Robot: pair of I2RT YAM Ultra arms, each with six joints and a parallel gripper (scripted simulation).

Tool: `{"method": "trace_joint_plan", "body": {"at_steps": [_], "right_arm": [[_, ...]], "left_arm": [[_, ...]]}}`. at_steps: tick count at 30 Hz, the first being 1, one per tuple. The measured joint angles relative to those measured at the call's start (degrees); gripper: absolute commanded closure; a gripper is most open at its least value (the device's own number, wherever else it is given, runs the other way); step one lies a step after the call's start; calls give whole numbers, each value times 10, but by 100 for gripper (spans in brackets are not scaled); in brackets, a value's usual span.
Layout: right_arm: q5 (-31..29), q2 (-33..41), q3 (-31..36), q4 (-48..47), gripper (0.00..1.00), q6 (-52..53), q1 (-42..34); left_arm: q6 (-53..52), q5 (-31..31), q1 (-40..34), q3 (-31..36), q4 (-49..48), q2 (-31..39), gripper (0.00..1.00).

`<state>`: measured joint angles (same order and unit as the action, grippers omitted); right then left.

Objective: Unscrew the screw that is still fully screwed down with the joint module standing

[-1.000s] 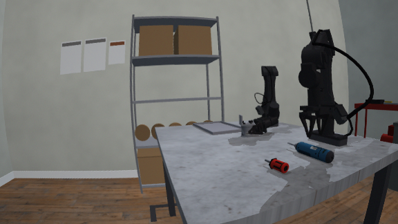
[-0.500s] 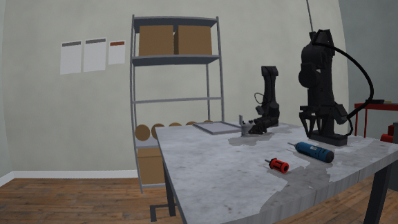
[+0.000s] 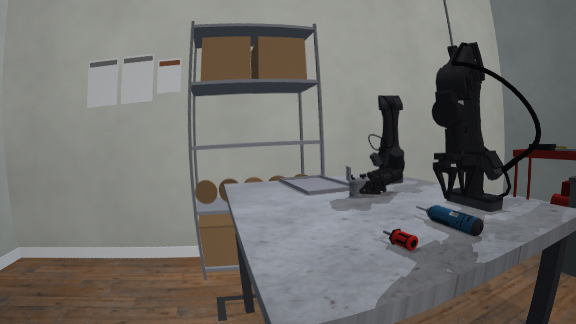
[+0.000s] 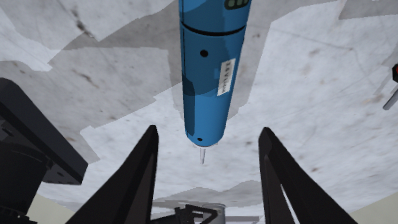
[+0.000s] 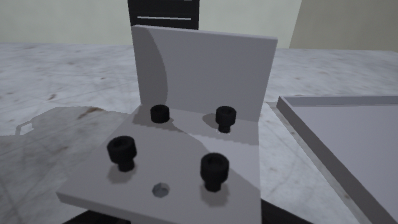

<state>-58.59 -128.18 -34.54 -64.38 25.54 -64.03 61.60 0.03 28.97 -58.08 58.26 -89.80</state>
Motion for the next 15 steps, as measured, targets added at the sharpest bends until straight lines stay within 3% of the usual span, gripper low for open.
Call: {"method": "trace_joint_plan", "body": {"at_steps": [15], "right_arm": [[0,0,0,0,41,0,0]], "left_arm": [[0,1,-1,21,-22,-11,35]]}}
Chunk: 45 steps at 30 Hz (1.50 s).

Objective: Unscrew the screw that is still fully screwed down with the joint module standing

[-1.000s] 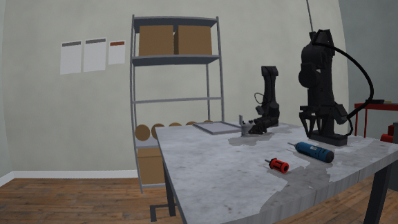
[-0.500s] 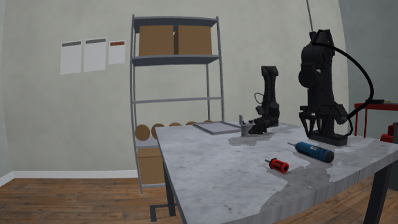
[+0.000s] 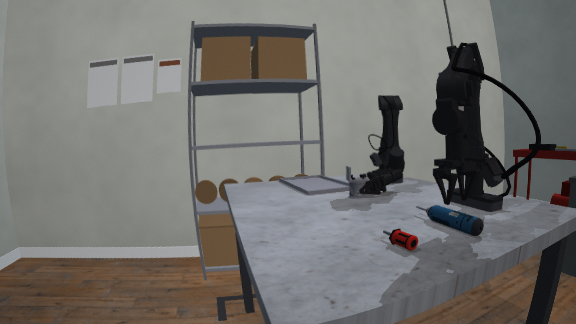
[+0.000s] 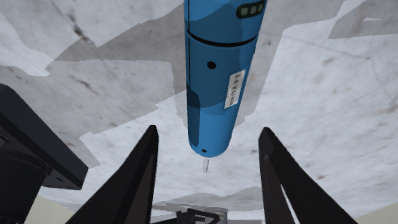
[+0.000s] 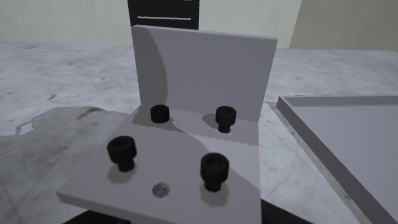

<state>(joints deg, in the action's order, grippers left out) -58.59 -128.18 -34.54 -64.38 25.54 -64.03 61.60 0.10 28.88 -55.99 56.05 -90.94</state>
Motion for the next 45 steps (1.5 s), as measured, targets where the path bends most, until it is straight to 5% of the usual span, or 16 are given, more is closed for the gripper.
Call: {"method": "trace_joint_plan", "body": {"at_steps": [45], "right_arm": [[0,0,0,0,41,0,0]], "left_arm": [[0,0,0,63,-123,-50,35]]}}
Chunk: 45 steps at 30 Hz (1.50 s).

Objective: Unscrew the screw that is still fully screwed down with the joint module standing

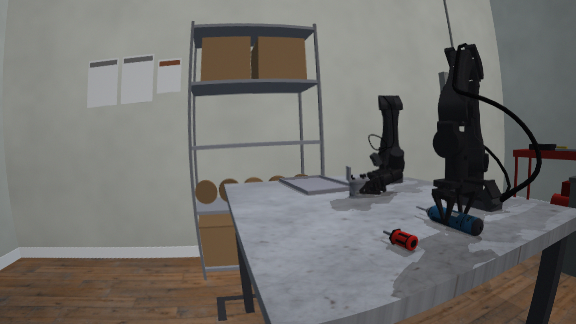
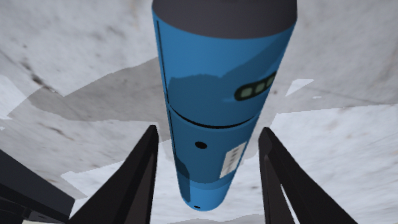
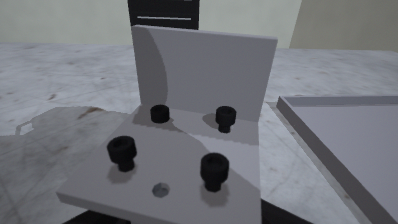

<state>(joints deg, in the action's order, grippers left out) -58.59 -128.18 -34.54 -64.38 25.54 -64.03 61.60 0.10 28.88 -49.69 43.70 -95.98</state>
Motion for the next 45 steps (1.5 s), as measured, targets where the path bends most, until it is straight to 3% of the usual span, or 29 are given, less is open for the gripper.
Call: {"method": "trace_joint_plan", "body": {"at_steps": [13,14,30,31,45], "right_arm": [[0,0,0,0,41,0,0],[0,0,0,0,41,0,0],[0,0,0,0,41,0,0],[0,0,0,0,41,0,0],[0,0,0,0,41,0,0]], "left_arm": [[0,0,0,0,0,0,35],[0,0,0,0,0,0,45],[0,0,0,0,0,0,45],[0,0,0,0,0,0,54],[0,0,0,0,0,0,54]]}}
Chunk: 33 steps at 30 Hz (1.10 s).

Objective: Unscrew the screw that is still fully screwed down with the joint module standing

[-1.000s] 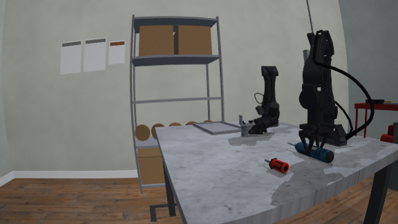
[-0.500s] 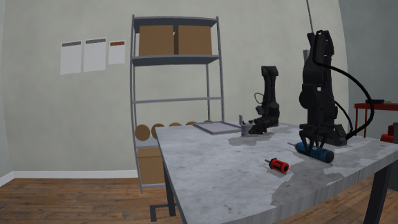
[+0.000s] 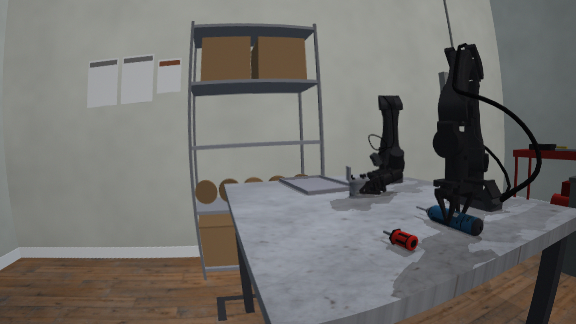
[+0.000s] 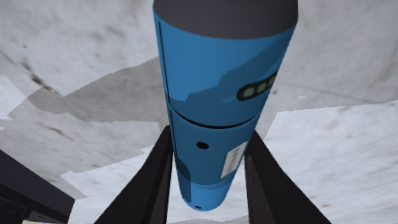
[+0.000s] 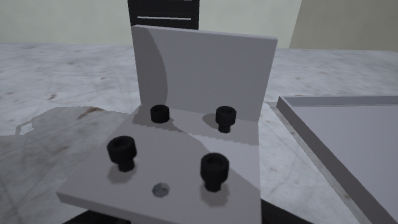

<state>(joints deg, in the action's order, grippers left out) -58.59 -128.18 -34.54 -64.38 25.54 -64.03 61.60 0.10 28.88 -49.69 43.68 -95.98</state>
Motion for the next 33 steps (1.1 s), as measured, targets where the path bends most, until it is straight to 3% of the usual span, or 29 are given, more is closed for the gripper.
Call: {"method": "trace_joint_plan", "body": {"at_steps": [33], "right_arm": [[0,0,0,0,41,0,0]], "left_arm": [[0,0,0,0,0,0,56]]}}
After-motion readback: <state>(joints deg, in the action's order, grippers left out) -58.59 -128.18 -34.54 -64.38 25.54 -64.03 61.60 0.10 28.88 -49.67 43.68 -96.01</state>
